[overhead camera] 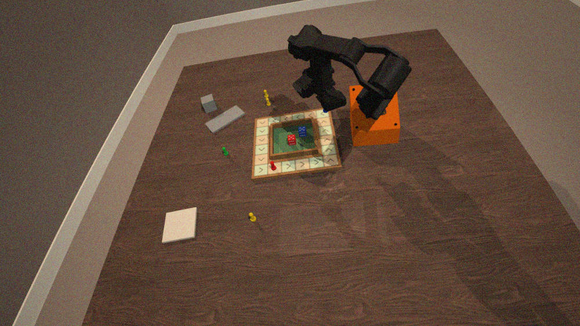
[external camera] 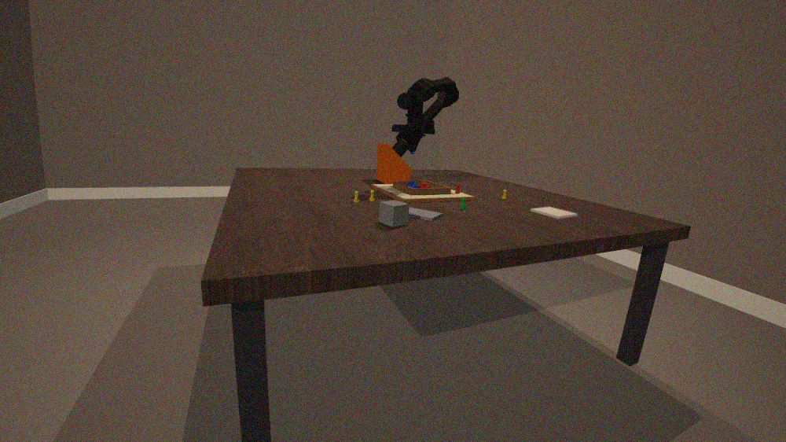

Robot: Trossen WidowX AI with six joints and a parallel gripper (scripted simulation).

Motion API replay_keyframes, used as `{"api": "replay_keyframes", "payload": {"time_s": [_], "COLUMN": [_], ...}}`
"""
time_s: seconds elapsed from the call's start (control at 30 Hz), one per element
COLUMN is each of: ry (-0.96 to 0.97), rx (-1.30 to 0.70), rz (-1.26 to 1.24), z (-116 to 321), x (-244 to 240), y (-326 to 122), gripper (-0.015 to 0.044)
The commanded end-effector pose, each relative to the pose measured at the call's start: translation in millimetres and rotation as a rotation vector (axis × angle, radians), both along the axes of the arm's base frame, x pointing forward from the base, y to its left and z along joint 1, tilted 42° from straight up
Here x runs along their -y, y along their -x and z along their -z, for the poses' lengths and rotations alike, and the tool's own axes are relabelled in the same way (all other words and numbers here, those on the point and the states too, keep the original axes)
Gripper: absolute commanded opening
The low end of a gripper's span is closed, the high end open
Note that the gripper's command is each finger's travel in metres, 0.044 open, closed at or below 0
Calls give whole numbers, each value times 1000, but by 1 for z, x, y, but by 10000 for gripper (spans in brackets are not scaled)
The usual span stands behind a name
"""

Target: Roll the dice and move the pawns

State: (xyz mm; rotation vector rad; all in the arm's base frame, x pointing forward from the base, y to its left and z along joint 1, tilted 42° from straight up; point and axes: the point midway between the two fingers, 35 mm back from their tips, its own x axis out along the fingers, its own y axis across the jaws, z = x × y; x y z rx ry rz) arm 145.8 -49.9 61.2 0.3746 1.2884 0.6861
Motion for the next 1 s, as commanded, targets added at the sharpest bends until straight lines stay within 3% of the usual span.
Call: {"api": "replay_keyframes", "payload": {"time_s": [0.0, 0.97], "ry": [1, 7], "rx": [0, 7], "rz": [-9, -8], "z": [0, 86], "x": [4, 51], "y": [-2, -77], "gripper": [0, 0]}}
